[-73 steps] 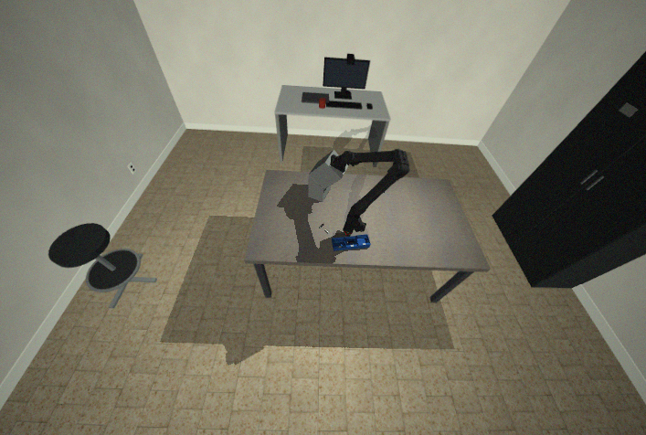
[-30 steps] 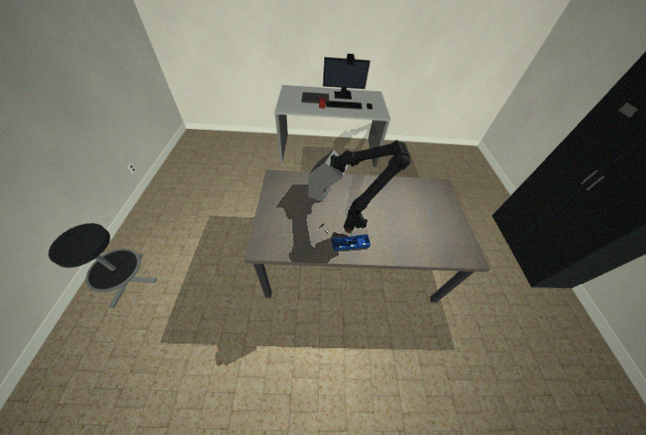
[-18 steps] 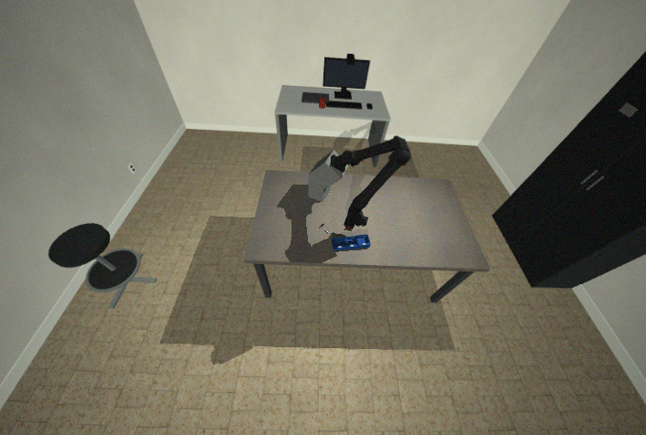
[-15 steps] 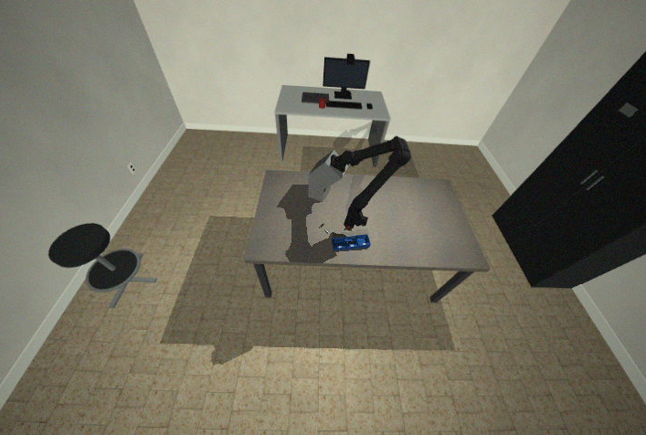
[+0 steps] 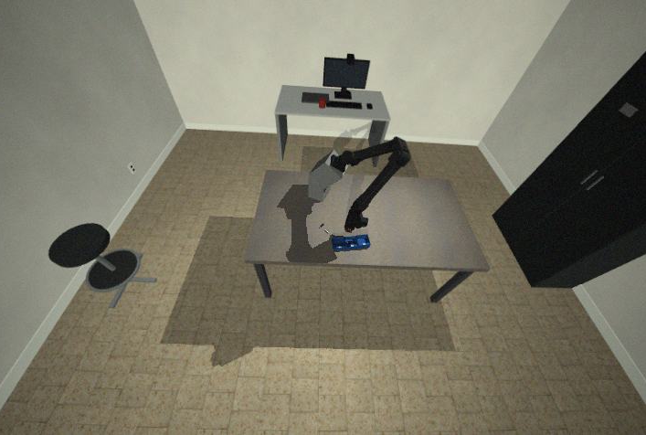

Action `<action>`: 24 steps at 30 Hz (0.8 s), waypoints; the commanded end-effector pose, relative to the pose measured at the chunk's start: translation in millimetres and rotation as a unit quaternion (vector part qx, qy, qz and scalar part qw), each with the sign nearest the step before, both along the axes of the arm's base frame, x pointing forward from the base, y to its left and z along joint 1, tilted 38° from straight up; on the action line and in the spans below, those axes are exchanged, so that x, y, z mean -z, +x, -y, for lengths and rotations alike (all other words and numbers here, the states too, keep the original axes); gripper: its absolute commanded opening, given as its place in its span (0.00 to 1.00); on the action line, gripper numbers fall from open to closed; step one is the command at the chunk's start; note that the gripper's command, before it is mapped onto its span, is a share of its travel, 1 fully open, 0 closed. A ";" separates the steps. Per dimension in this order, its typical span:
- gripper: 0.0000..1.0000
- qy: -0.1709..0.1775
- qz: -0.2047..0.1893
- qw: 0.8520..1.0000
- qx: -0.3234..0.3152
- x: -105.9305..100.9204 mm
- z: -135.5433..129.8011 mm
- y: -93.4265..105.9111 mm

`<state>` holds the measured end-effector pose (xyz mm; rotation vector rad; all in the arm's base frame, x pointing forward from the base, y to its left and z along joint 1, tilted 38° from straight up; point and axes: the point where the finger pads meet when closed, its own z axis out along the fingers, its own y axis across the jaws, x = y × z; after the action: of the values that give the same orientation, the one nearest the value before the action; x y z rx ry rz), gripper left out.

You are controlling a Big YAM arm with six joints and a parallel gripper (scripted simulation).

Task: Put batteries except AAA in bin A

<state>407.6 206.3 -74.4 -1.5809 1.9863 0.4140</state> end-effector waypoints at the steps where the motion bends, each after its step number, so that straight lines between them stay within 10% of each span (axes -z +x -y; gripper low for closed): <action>1: 0.22 -0.016 0.048 0.997 -0.060 -12.1 3.5 29.3; 10: 0.22 -0.042 0.110 0.982 -0.147 -24.9 0.5 67.5; 24: 0.22 -0.041 0.113 0.980 -0.157 -28.1 -9.1 58.1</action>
<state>465.7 214.2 -49.5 -1.9008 1.6207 0.2573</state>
